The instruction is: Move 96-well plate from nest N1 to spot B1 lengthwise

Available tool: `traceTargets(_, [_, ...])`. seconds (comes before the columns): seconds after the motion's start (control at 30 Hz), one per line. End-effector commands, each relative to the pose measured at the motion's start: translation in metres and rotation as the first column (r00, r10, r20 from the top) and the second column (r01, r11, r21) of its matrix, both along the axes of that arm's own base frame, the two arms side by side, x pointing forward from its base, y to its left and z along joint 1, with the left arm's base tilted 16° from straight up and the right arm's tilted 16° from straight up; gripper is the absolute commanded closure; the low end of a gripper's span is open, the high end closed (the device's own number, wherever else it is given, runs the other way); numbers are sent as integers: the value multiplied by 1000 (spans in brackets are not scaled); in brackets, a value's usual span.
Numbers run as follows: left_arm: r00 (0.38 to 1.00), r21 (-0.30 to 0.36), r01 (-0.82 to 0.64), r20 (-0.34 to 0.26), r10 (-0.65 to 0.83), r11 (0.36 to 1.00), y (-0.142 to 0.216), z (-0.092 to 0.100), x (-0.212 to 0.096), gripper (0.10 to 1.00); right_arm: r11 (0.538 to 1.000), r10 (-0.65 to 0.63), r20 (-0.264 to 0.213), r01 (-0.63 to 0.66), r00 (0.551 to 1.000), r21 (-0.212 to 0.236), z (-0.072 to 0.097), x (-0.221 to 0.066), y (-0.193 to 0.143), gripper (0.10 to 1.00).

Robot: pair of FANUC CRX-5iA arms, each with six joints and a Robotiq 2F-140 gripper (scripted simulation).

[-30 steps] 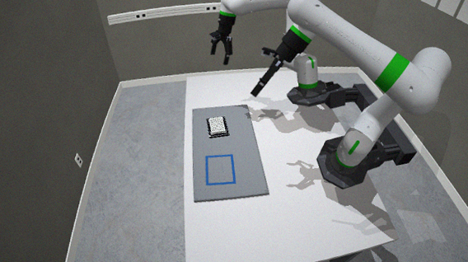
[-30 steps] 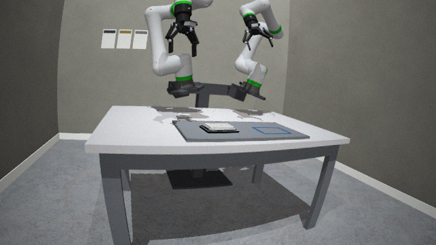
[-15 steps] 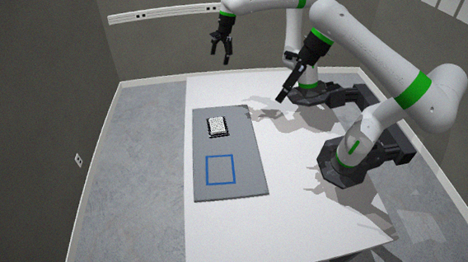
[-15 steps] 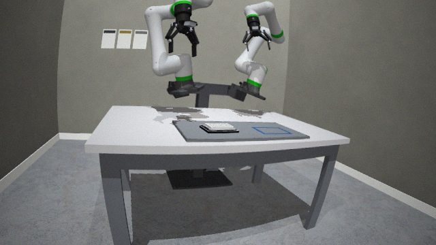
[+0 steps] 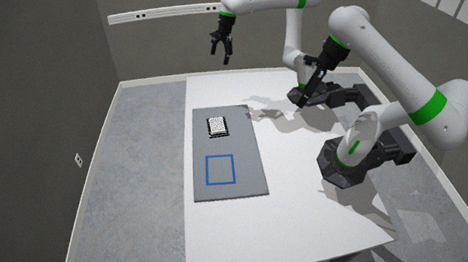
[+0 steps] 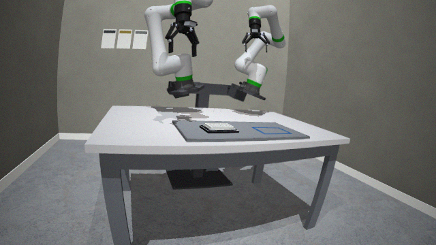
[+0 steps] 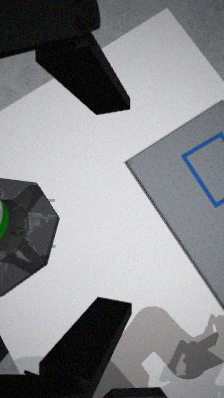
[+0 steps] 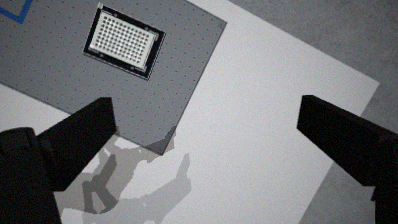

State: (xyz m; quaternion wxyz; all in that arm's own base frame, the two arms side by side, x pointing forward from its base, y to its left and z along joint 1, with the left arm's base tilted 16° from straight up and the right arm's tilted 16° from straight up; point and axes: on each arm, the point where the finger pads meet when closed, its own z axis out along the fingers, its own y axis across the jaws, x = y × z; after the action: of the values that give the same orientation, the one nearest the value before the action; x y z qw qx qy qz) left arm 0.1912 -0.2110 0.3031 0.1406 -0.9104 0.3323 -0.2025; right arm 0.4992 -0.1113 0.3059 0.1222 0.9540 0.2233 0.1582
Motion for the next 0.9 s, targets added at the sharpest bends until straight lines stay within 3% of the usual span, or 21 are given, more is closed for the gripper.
traceTargets(0.0, [1000, -8, 12, -27, -12, 1000, 7, -1, -18, 98, 1000, 0, 2, 0, 1000, 0, 1, 0, 0, 98])
traceTargets(0.87, [984, -46, 85, -155, -91, 995, 42, -12, -102, 98, 1000, 0, 2, 0, 1000, 0, 1, 0, 0, 98])
